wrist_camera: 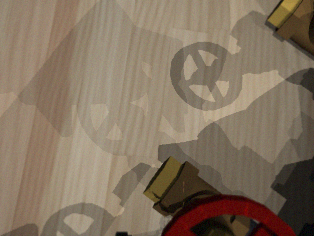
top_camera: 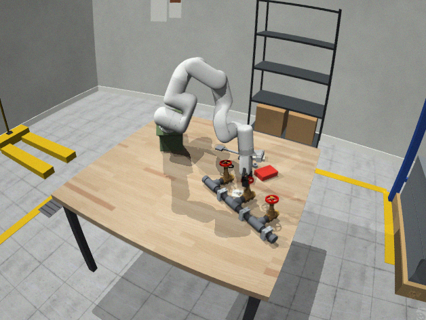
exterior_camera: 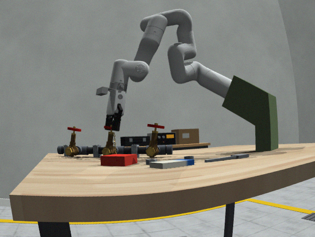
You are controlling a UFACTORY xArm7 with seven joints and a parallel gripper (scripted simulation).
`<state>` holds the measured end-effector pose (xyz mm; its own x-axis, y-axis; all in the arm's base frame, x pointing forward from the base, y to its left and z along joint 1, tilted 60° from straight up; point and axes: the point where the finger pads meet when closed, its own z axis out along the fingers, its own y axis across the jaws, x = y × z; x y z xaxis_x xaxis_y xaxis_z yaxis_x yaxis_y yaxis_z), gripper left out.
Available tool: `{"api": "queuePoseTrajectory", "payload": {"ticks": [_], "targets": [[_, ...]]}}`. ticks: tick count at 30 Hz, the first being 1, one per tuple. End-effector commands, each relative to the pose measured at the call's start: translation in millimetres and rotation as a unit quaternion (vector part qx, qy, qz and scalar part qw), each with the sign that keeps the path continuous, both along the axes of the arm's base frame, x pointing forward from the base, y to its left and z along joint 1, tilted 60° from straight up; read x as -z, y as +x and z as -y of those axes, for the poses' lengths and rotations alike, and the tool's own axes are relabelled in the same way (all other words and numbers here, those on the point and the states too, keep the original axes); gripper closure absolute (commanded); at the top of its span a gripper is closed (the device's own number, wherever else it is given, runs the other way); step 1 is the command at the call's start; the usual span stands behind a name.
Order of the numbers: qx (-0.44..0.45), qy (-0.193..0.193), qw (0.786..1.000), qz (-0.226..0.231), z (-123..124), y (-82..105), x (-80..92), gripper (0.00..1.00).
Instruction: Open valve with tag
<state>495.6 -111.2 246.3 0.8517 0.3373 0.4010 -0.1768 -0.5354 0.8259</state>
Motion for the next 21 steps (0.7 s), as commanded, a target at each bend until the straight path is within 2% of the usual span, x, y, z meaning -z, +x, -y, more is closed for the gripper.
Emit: {"api": "queuePoseTrajectory", "payload": {"ticks": [1, 4, 6, 7, 11, 16, 21], "targets": [[0.054, 0.064, 0.990, 0.111, -1.6, 1.2, -1.1, 0.00], [0.080, 0.101, 0.977, 0.167, -1.6, 1.2, -1.2, 0.00], [0.080, 0.101, 0.977, 0.167, -1.6, 1.2, -1.2, 0.00], [0.105, 0.137, 0.960, 0.221, -1.6, 1.2, -1.2, 0.00], [0.131, 0.173, 0.937, 0.275, -1.5, 1.2, -1.2, 0.00], [0.172, 0.229, 0.887, 0.362, -1.6, 1.2, -1.2, 0.00], [0.212, 0.278, 0.826, 0.442, -1.6, 1.2, -1.2, 0.00]]}}
